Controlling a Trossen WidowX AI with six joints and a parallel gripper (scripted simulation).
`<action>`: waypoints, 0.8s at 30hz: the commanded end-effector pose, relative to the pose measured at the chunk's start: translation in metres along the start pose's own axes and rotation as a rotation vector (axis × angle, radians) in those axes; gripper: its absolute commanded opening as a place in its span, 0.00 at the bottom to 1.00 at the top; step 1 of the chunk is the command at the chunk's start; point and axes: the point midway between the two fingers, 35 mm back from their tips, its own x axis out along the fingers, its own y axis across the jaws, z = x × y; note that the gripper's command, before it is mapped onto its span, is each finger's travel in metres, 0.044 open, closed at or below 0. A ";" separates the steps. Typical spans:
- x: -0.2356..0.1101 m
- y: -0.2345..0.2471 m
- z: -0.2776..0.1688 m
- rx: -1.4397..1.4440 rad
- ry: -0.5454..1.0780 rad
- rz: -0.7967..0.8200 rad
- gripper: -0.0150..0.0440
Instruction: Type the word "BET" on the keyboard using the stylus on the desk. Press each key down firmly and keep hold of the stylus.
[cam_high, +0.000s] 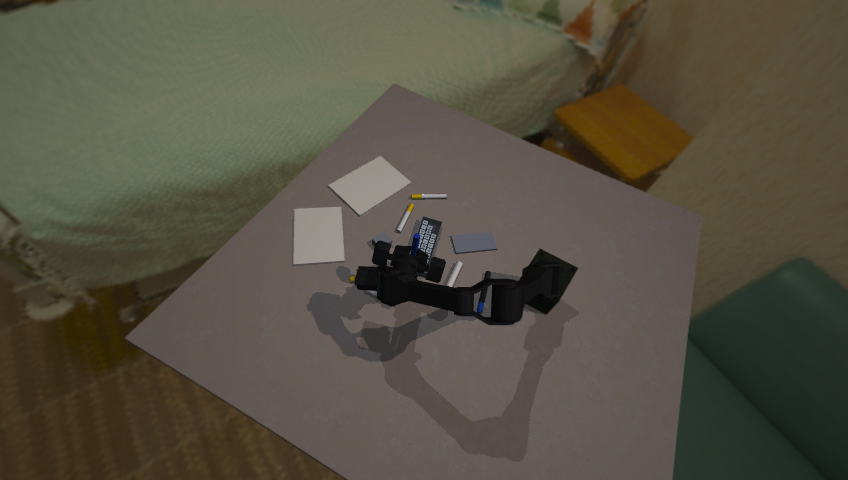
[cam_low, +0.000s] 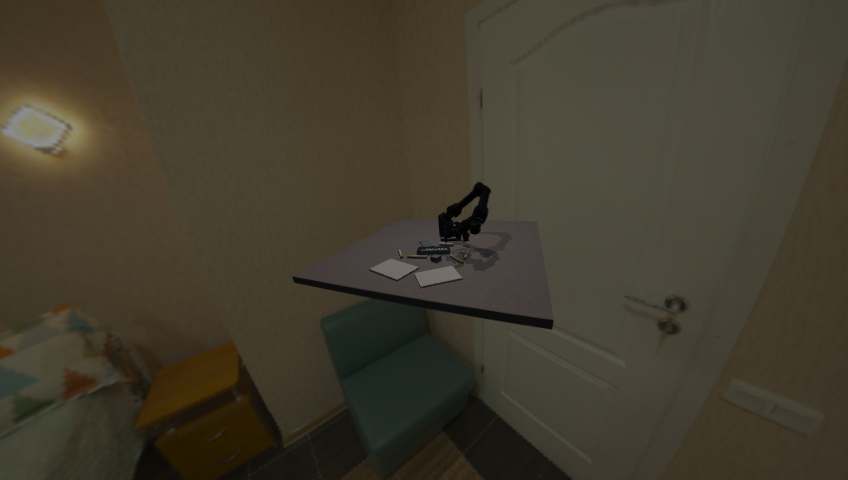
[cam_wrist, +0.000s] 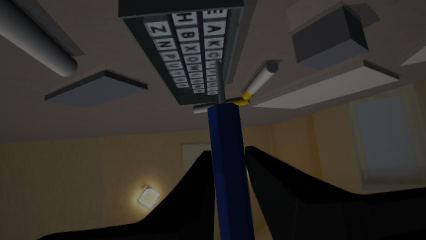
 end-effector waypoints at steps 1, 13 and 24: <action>0.000 0.000 0.000 0.000 0.000 0.000 0.36; 0.059 -0.002 -0.038 0.000 0.004 -0.008 0.25; 0.070 -0.002 -0.028 0.000 0.004 -0.009 0.25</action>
